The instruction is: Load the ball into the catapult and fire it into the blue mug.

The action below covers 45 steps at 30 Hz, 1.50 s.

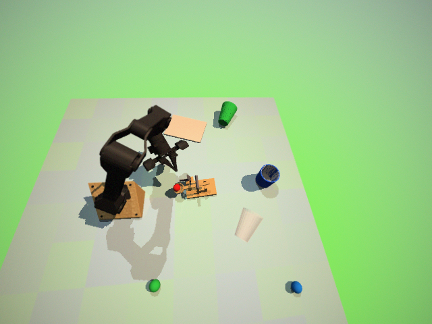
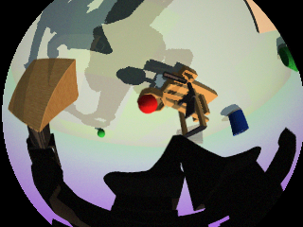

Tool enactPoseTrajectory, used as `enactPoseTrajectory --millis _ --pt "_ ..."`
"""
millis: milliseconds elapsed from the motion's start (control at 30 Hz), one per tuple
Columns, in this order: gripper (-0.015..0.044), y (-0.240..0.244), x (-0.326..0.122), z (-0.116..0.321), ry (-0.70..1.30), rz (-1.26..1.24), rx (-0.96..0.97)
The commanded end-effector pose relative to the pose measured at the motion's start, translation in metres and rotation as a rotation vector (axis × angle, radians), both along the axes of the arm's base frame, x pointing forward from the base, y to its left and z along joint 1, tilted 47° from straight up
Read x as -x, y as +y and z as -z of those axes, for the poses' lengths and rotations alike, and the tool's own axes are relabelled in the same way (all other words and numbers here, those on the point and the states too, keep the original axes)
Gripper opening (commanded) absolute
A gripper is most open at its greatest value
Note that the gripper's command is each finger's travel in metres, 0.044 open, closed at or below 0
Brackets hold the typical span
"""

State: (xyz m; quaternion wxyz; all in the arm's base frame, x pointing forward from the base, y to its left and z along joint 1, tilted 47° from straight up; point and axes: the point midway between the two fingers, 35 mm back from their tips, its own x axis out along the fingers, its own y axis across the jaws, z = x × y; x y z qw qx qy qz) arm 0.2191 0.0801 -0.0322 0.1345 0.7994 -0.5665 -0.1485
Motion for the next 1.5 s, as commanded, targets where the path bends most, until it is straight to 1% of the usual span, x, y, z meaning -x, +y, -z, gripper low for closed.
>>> enactPoseTrajectory --millis 0,1467 --pt "0.0000 -0.002 0.001 0.000 0.016 -0.007 0.015" --pt "0.0000 -0.054 0.001 0.051 0.015 -0.007 0.016"
